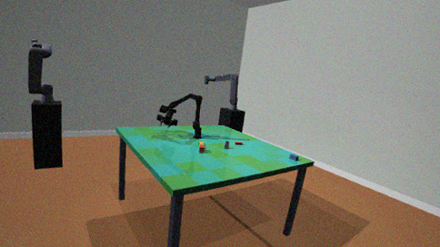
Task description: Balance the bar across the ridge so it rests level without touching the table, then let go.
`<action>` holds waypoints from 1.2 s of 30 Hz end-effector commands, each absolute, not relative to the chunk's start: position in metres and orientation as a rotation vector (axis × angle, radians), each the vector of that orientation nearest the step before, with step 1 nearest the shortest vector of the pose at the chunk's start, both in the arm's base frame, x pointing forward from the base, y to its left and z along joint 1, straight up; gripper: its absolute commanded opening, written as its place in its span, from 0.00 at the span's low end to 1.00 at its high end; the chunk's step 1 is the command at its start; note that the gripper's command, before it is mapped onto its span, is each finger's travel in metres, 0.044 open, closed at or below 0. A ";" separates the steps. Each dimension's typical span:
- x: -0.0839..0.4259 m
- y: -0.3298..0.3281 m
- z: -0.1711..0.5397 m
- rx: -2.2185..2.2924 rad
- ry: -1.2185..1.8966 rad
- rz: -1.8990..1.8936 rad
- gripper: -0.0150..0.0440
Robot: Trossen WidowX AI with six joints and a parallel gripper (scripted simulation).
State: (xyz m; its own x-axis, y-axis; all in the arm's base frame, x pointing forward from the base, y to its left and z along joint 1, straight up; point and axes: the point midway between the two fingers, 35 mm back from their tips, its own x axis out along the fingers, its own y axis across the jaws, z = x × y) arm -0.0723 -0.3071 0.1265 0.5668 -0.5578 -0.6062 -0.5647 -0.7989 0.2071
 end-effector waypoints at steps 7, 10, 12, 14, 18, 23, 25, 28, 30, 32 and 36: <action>-0.042 -0.314 0.125 -3.048 0.696 1.403 0.79; -0.032 -0.315 0.125 -3.122 0.592 1.494 0.79; -0.026 -0.316 0.125 -3.171 0.517 1.554 0.79; -0.019 -0.316 0.125 -3.223 0.439 1.604 0.79; -0.008 -0.315 0.124 -3.288 0.343 1.651 0.79; 0.004 -0.315 0.124 -3.375 0.169 1.753 0.79; 0.010 -0.315 0.123 -3.416 0.069 1.806 0.79; 0.020 -0.314 0.123 -3.474 -0.092 1.881 0.79; 0.026 -0.313 0.123 -3.509 -0.207 1.928 0.79; 0.033 -0.312 0.122 -3.540 -0.328 1.972 0.79; 0.045 -0.310 0.122 -3.593 -0.585 2.052 0.79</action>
